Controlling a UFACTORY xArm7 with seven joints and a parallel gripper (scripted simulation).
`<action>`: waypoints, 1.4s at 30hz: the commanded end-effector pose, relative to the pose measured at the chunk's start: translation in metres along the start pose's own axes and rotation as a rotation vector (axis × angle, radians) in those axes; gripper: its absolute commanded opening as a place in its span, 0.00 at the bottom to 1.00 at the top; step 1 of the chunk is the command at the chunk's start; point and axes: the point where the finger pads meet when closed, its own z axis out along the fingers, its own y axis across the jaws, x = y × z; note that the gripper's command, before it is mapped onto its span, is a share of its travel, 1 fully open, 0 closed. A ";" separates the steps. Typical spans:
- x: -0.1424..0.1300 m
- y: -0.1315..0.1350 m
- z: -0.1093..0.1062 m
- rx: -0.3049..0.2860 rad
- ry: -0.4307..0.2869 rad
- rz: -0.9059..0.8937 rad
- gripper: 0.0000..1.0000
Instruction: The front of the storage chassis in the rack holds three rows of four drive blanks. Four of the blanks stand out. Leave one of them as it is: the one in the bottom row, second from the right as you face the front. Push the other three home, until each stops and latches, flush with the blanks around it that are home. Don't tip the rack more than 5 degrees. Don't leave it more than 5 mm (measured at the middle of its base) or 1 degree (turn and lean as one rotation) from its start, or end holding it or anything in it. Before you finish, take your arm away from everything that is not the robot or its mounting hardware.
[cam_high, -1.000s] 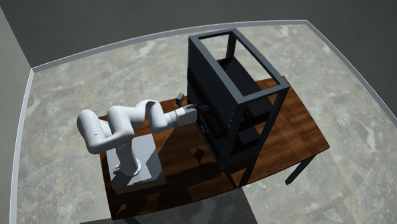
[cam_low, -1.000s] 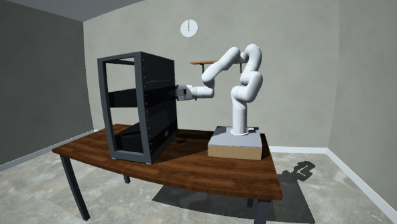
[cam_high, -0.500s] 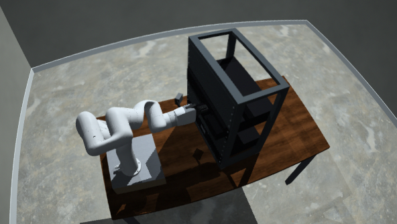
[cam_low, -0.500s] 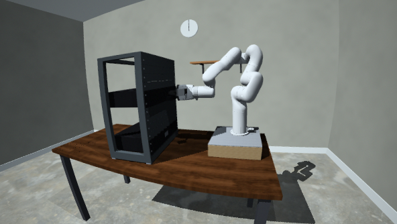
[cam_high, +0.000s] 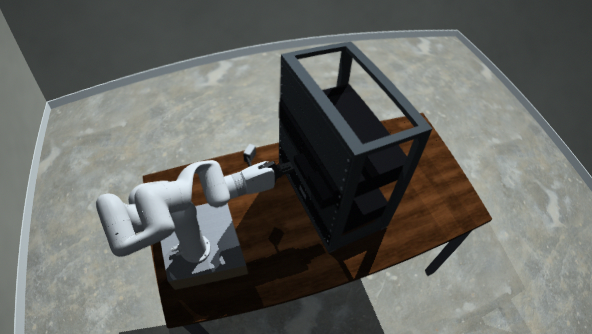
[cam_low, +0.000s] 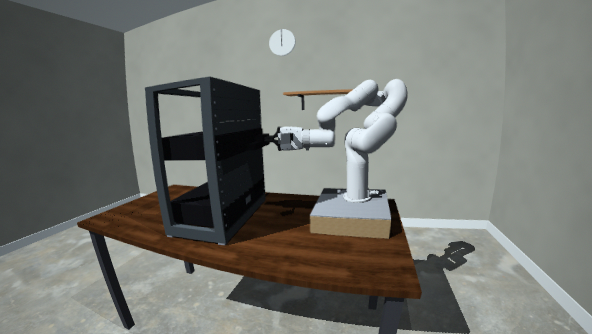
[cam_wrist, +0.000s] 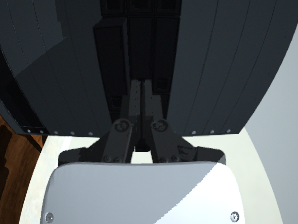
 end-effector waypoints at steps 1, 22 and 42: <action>-0.002 0.004 -0.022 0.004 -0.002 0.002 0.00; -0.017 0.000 -0.028 0.004 -0.002 0.002 0.00; -0.099 -0.023 -0.032 0.004 -0.002 0.002 0.00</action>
